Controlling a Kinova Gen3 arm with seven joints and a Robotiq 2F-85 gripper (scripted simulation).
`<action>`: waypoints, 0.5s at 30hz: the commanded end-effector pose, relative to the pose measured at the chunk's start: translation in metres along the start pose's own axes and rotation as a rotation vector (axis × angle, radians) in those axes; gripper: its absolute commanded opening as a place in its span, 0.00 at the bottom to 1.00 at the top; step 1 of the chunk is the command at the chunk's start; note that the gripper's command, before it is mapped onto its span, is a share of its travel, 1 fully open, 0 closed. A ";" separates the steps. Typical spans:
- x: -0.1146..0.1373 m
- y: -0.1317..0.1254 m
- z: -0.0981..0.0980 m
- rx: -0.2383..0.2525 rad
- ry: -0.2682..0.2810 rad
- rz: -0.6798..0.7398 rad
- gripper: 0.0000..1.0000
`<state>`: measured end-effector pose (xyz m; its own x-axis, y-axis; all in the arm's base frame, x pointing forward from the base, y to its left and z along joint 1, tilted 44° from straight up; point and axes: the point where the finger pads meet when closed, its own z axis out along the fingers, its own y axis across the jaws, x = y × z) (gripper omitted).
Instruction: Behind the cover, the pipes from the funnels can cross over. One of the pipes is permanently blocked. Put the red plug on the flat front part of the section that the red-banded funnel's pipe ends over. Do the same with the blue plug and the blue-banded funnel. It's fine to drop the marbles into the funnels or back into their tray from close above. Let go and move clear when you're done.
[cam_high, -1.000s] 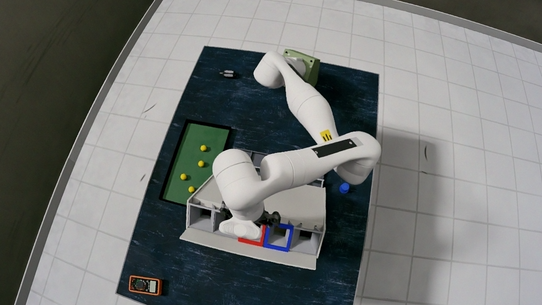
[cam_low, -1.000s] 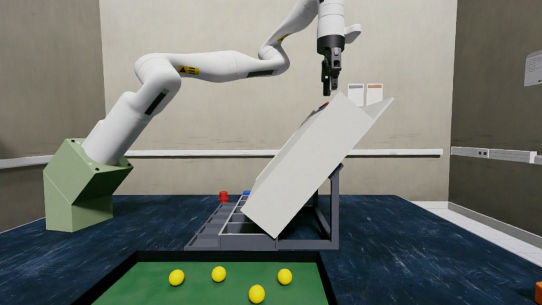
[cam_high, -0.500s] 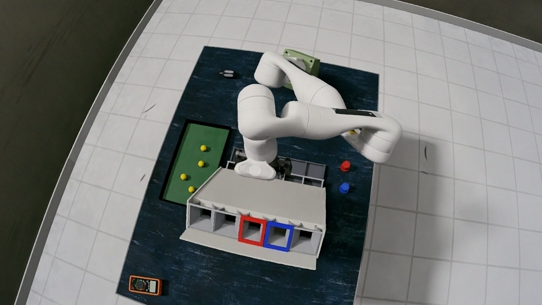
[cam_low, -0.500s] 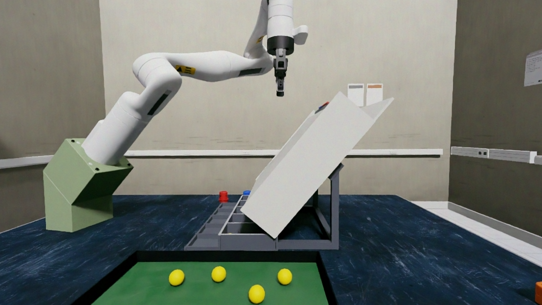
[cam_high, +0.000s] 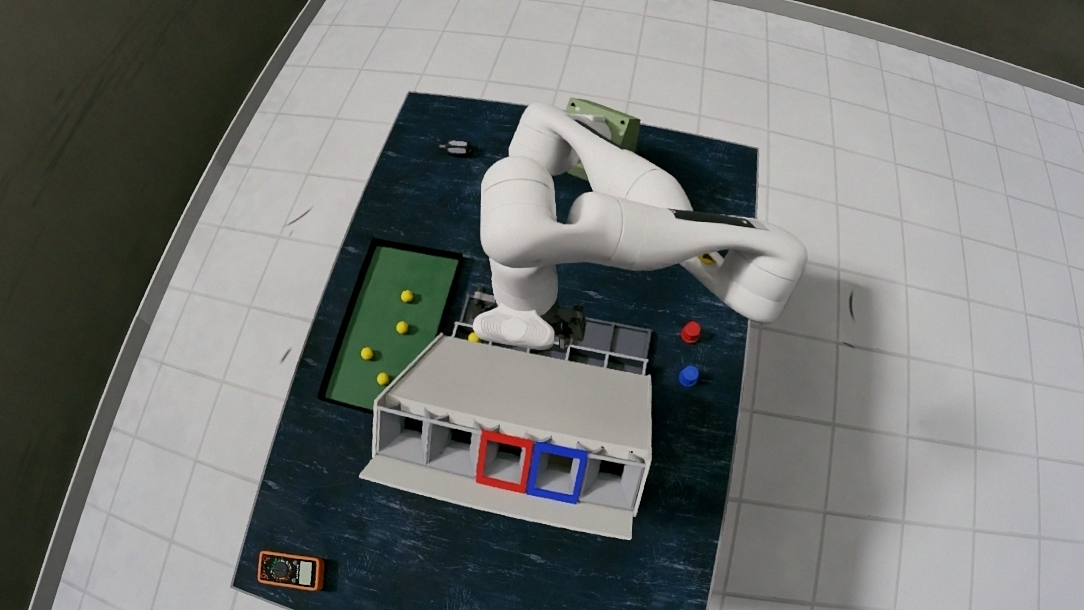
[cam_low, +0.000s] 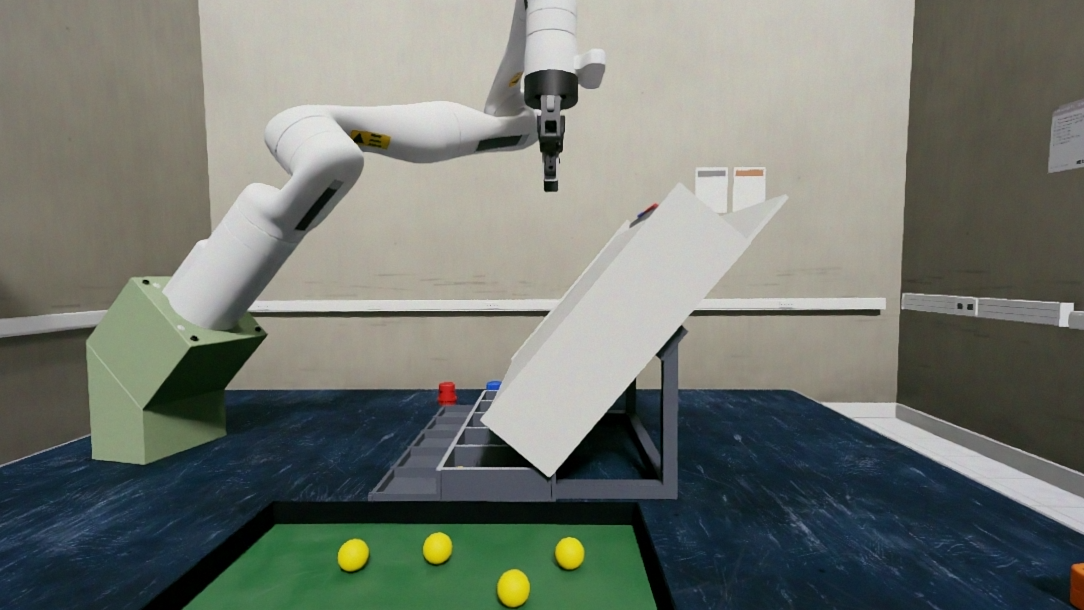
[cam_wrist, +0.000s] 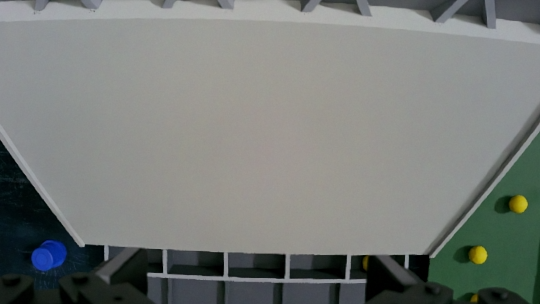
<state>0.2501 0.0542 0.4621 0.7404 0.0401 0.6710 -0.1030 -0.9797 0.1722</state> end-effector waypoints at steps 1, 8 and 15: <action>-0.058 0.000 0.038 0.001 0.001 0.000 1.00; -0.100 -0.001 0.065 0.001 0.001 0.000 1.00; -0.125 0.000 0.082 0.001 0.001 0.000 1.00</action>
<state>0.2166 0.0389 0.3340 0.7509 0.0339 0.6595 -0.1041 -0.9801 0.1690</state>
